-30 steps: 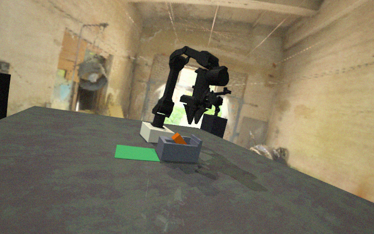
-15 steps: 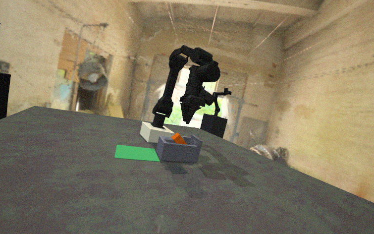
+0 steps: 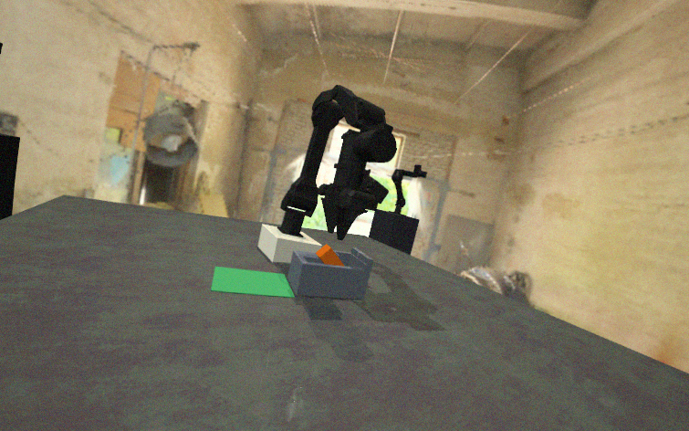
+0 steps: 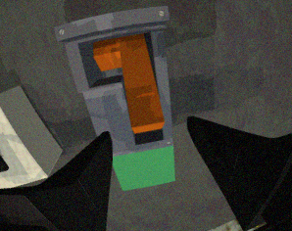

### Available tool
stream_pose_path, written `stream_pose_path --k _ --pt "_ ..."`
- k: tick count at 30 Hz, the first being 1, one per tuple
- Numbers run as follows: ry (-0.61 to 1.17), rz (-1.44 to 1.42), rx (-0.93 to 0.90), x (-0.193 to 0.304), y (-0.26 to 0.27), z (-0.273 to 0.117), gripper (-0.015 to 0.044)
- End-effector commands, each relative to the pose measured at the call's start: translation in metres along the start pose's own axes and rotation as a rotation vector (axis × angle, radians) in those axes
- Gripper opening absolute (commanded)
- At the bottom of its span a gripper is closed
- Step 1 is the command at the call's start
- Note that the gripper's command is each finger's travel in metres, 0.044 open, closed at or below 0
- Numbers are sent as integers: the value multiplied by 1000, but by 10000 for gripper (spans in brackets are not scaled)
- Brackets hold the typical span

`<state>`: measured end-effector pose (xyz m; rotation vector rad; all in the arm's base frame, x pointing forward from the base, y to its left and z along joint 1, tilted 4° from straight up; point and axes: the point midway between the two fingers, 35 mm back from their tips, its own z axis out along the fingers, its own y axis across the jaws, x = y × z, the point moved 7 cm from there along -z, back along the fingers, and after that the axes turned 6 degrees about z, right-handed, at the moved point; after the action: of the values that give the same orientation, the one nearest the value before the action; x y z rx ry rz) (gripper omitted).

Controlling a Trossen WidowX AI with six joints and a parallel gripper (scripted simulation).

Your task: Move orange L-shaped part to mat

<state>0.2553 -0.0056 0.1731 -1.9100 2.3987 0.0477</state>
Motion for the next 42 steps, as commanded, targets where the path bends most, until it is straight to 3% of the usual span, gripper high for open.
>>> stream_pose_path --k 1,33,39,42 --pt "-1 -8 4 0 0 7 280" --pt "-1 -8 4 0 0 55 280" --pt "-1 -12 2 0 0 51 122" --pt "-1 -12 2 0 0 51 102"
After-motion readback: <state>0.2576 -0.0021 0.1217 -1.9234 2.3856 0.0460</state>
